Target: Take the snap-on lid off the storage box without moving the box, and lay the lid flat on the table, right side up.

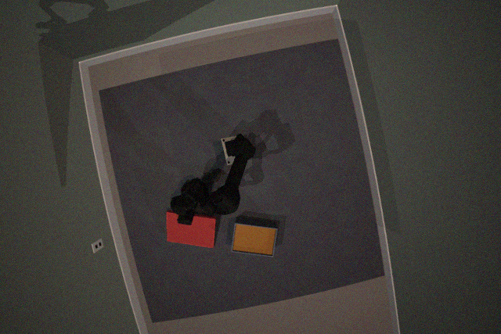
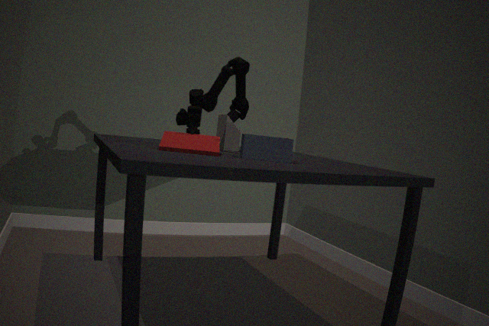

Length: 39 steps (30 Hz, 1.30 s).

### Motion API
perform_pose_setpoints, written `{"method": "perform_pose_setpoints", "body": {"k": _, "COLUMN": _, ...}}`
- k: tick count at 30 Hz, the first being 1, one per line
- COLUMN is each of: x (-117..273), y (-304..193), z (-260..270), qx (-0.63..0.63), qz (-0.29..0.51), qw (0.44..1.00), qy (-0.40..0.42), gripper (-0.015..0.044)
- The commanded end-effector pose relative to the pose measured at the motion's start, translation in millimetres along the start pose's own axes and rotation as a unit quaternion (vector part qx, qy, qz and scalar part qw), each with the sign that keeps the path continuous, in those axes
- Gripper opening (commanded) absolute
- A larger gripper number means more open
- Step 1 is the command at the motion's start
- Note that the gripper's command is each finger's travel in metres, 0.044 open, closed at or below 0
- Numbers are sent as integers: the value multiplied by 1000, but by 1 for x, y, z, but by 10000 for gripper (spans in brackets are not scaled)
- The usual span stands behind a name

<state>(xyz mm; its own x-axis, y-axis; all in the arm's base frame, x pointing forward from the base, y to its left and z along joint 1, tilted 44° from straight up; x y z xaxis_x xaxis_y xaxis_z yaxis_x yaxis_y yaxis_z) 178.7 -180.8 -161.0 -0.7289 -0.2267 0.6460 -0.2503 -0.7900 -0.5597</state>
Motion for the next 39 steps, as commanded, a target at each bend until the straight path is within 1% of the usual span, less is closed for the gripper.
{"method": "perform_pose_setpoints", "body": {"k": 1, "x": 0, "y": 0, "z": 1, "qx": 1, "qz": 0, "qw": 1000, "qy": -1, "gripper": 184}}
{"method": "perform_pose_setpoints", "body": {"k": 4, "x": 0, "y": 0, "z": 1, "qx": 1, "qz": 0, "qw": 1000, "qy": -1, "gripper": 263}}
{"method": "perform_pose_setpoints", "body": {"k": 5, "x": 0, "y": 0, "z": 1, "qx": 1, "qz": 0, "qw": 1000, "qy": -1, "gripper": 275}}
{"method": "perform_pose_setpoints", "body": {"k": 6, "x": 0, "y": 0, "z": 1, "qx": 1, "qz": 0, "qw": 1000, "qy": -1, "gripper": 275}}
{"method": "perform_pose_setpoints", "body": {"k": 12, "x": 9, "y": -1, "z": -6, "qx": 1, "qz": 0, "qw": 1000, "qy": -1, "gripper": 433}}
{"method": "perform_pose_setpoints", "body": {"k": 13, "x": 10, "y": -1, "z": -7, "qx": 1, "qz": 0, "qw": 1000, "qy": -1, "gripper": 440}}
{"method": "perform_pose_setpoints", "body": {"k": 39, "x": 51, "y": -6, "z": -41, "qx": 1, "qz": -2, "qw": 1000, "qy": -3, "gripper": 440}}
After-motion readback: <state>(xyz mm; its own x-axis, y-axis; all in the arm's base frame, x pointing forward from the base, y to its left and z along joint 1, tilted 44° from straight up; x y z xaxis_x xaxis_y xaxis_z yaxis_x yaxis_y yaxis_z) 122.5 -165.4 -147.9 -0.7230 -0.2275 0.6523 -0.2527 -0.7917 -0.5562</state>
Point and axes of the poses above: the point midway between the two fingers, 35 mm back from their tips, its own x axis back along the fingers, its own z axis across the jaws, y = z × x, the point moved 10 cm from there along x, back along the fingers, and after that the axes turned 10 degrees about x, right-handed, at the moved point
